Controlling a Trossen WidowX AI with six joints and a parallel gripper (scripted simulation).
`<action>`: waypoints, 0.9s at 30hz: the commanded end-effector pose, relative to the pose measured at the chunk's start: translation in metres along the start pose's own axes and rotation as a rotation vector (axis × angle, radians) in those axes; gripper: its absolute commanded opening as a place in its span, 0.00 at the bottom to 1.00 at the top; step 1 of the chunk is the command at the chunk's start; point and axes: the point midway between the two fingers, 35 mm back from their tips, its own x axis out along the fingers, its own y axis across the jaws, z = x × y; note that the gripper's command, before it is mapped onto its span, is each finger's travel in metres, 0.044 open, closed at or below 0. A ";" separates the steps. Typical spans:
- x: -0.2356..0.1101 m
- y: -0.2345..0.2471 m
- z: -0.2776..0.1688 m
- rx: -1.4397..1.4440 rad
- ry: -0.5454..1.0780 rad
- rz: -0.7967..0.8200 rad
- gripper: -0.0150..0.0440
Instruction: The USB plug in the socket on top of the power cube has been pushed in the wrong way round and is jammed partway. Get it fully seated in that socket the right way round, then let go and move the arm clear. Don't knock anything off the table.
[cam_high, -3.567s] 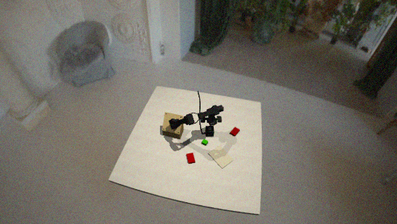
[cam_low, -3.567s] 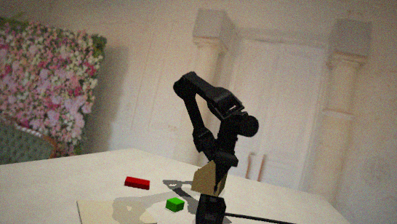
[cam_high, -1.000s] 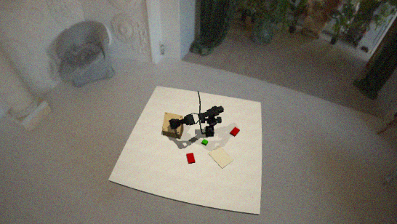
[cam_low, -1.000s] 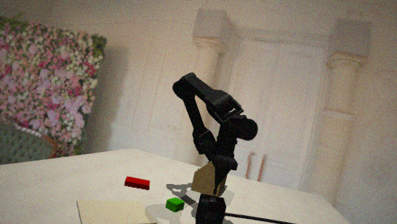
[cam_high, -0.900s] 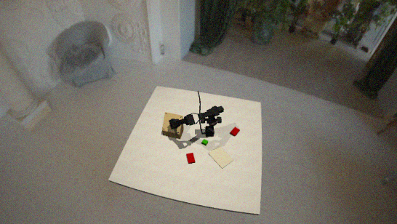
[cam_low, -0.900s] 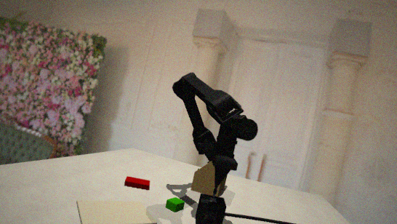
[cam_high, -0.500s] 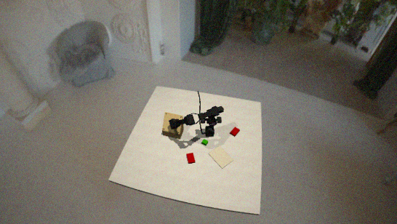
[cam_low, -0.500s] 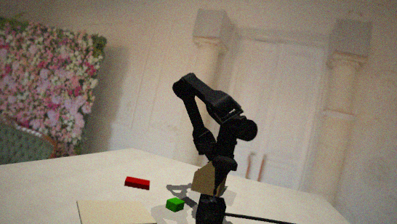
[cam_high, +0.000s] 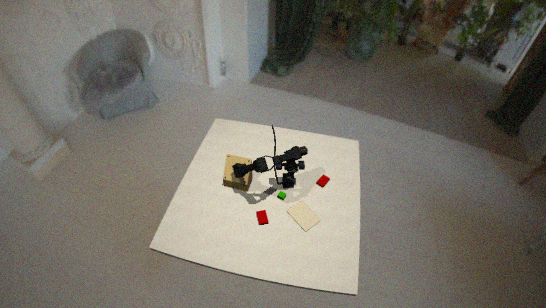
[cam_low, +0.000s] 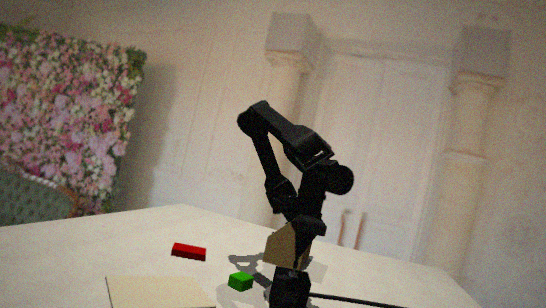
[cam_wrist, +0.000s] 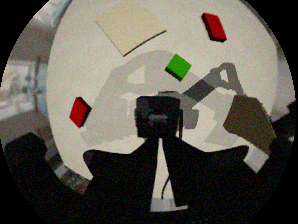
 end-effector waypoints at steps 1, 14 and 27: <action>0.001 -0.001 0.000 -0.006 -0.003 -0.001 0.25; 0.003 -0.001 0.000 -0.005 -0.004 -0.001 0.25; 0.005 -0.001 0.000 -0.005 -0.004 -0.001 0.25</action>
